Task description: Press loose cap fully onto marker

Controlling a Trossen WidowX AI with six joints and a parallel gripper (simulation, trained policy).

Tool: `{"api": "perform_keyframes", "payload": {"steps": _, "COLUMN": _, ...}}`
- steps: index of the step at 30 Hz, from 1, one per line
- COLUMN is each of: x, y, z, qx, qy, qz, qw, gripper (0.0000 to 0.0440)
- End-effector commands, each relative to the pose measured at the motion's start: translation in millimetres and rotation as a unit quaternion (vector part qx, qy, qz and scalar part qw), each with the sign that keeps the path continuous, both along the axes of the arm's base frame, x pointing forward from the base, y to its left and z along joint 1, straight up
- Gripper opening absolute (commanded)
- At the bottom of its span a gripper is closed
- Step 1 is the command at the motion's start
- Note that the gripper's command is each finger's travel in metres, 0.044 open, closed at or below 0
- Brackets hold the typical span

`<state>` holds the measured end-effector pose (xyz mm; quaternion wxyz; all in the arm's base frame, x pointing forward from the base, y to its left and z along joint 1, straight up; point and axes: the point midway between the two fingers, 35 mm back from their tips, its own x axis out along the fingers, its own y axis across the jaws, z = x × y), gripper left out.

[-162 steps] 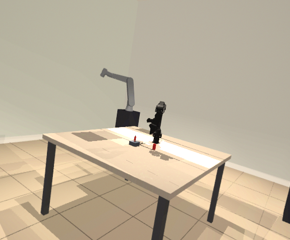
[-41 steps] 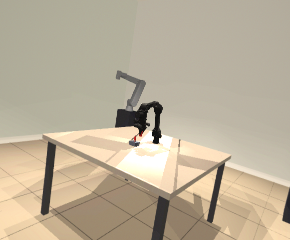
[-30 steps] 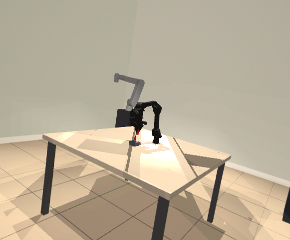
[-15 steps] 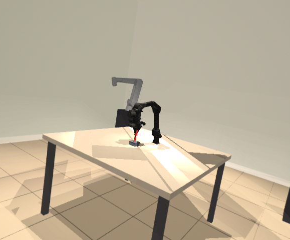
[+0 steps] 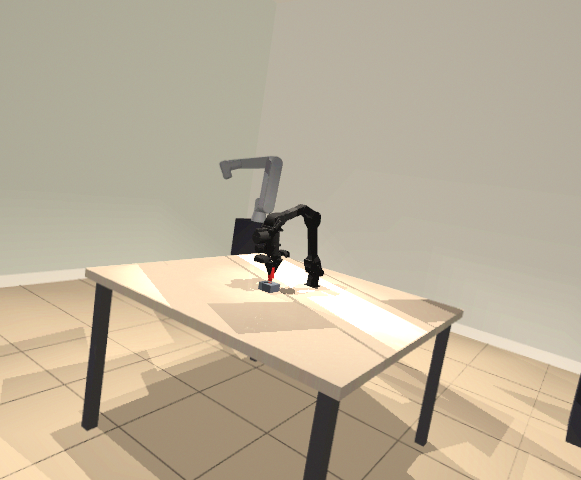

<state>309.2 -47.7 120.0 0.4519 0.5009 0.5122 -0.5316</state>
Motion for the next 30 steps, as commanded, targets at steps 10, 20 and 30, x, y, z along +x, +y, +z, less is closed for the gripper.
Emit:
{"api": "perform_keyframes", "payload": {"steps": 10, "x": -6.5, "y": -1.0, "z": -28.1, "qx": 0.005, "qy": 0.020, "qz": 0.019, "qw": 1.000, "gripper": 0.0004}}
{"api": "perform_keyframes", "payload": {"steps": 20, "x": -6.7, "y": -1.3, "z": -29.9, "qx": 0.005, "qy": 0.020, "qz": 0.021, "qw": 1.000, "gripper": 0.0011}}
{"api": "perform_keyframes", "payload": {"steps": 30, "x": -6.8, "y": -1.5, "z": -30.5, "qx": 0.004, "qy": 0.020, "qz": 0.022, "qw": 1.000, "gripper": 0.0019}}
